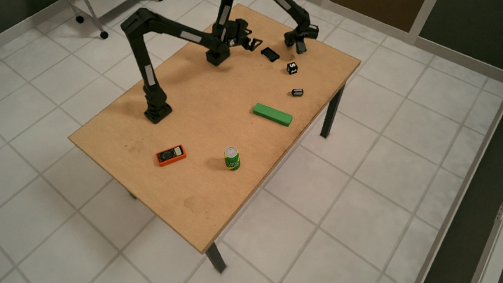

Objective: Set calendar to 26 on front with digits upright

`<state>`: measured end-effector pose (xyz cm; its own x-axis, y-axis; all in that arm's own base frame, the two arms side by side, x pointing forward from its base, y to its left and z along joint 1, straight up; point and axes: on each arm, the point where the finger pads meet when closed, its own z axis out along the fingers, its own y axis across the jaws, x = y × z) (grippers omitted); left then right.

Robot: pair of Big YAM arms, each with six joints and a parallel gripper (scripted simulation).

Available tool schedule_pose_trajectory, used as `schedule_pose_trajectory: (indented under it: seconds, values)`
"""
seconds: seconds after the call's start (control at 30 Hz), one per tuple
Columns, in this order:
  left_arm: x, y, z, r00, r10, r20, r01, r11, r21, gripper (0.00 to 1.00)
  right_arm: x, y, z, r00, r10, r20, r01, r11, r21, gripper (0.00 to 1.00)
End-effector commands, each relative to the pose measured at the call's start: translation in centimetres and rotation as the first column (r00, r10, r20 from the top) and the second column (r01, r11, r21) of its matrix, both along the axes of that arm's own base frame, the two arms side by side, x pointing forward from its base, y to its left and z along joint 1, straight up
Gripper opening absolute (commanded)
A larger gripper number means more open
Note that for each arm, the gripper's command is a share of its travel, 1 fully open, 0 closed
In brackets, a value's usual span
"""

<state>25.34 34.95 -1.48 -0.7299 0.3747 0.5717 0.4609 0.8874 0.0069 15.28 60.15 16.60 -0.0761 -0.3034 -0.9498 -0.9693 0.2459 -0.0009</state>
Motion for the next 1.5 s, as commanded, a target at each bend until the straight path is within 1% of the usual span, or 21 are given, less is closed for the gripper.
schedule_pose_trajectory:
  seconds: [0.0, 0.03, 0.07, 0.23, 0.47, 0.5, 0.67, 0.73, 0.77, 0.83, 0.87, 1.1, 1.17, 1.2, 1.23, 1.47]
  values:
    - [0.7, 0.1, 0.7, 1.000, -0.001, 0.008, 0.001, 1.000, 0.011, 0.67, -0.1, 1.4, 2.1, 1.000, 0.006, 0.011, -0.007, 0.999, 0.046, 1.00]
    - [0.8, -0.2, 1.4, 1.000, -0.003, 0.020, 0.002, 1.000, 0.021, 0.69, -0.1, 1.4, 2.1, 1.000, 0.006, 0.011, -0.007, 0.999, 0.046, 1.00]
    - [0.9, -0.2, 1.6, 1.000, -0.003, 0.024, 0.002, 1.000, 0.023, 0.69, -0.1, 1.4, 2.1, 1.000, 0.006, 0.011, -0.007, 0.999, 0.046, 1.00]
    - [0.8, -0.7, 1.9, 1.000, -0.003, 0.028, 0.002, 1.000, 0.024, 0.69, -0.1, 1.4, 2.1, 1.000, 0.006, 0.011, -0.007, 0.999, 0.046, 1.00]
    - [1.4, -0.9, 2.9, 0.999, -0.005, 0.049, 0.003, 0.999, 0.041, 0.69, -0.1, 1.4, 2.1, 1.000, 0.006, 0.011, -0.007, 0.999, 0.046, 1.00]
    - [2.3, -0.3, 3.7, 0.998, -0.005, 0.067, 0.001, 0.999, 0.054, 0.69, -0.1, 1.4, 2.1, 1.000, 0.006, 0.011, -0.007, 0.999, 0.046, 1.00]
    - [3.0, -0.6, 4.9, 0.998, -0.005, 0.069, 0.002, 0.998, 0.056, 0.69, -0.1, 1.4, 2.1, 1.000, 0.006, 0.011, -0.007, 0.999, 0.046, 1.00]
    - [3.0, -0.6, 4.9, 0.998, -0.005, 0.069, 0.002, 0.998, 0.056, 0.69, -0.1, 1.4, 2.1, 1.000, 0.006, 0.011, -0.007, 0.999, 0.046, 1.00]
    - [2.7, -0.5, 4.2, 0.998, 0.002, 0.055, -0.004, 0.999, 0.045, 0.69, -0.1, 1.4, 2.1, 1.000, 0.006, 0.011, -0.007, 0.999, 0.046, 1.00]
    - [3.3, -0.7, 5.2, 0.998, -0.005, 0.068, 0.001, 0.999, 0.055, 0.92, -0.1, 1.4, 2.1, 1.000, 0.006, 0.011, -0.007, 0.999, 0.046, 1.00]
    - [3.5, -0.8, 5.7, 0.997, -0.005, 0.073, 0.001, 0.998, 0.057, 1.00, -0.1, 1.4, 2.1, 1.000, 0.006, 0.011, -0.007, 0.999, 0.046, 1.00]
    - [5.7, -2.2, 9.7, 0.997, -0.005, 0.075, 0.001, 0.999, 0.054, 1.00, -0.1, 1.4, 2.1, 1.000, 0.006, 0.011, -0.007, 0.999, 0.046, 1.00]
    - [4.9, -1.8, 7.5, 1.000, -0.002, 0.022, 0.001, 1.000, 0.017, 1.00, -0.1, 1.4, 2.1, 1.000, 0.006, 0.011, -0.007, 0.999, 0.046, 1.00]
    - [4.5, -1.3, 7.0, 1.000, 0.010, 0.021, -0.010, 1.000, 0.018, 1.00, -0.1, 1.4, 2.1, 1.000, 0.006, 0.011, -0.007, 0.999, 0.046, 1.00]
    - [3.7, -1.7, 6.2, 1.000, 0.010, -0.001, -0.010, 1.000, 0.002, 1.00, -0.1, 1.4, 2.1, 1.000, 0.006, 0.011, -0.007, 0.999, 0.046, 1.00]
    - [3.6, -1.8, 5.7, 1.000, 0.006, -0.011, -0.006, 1.000, -0.006, 1.00, -0.1, 1.4, 2.1, 1.000, 0.006, 0.011, -0.007, 0.999, 0.046, 1.00]
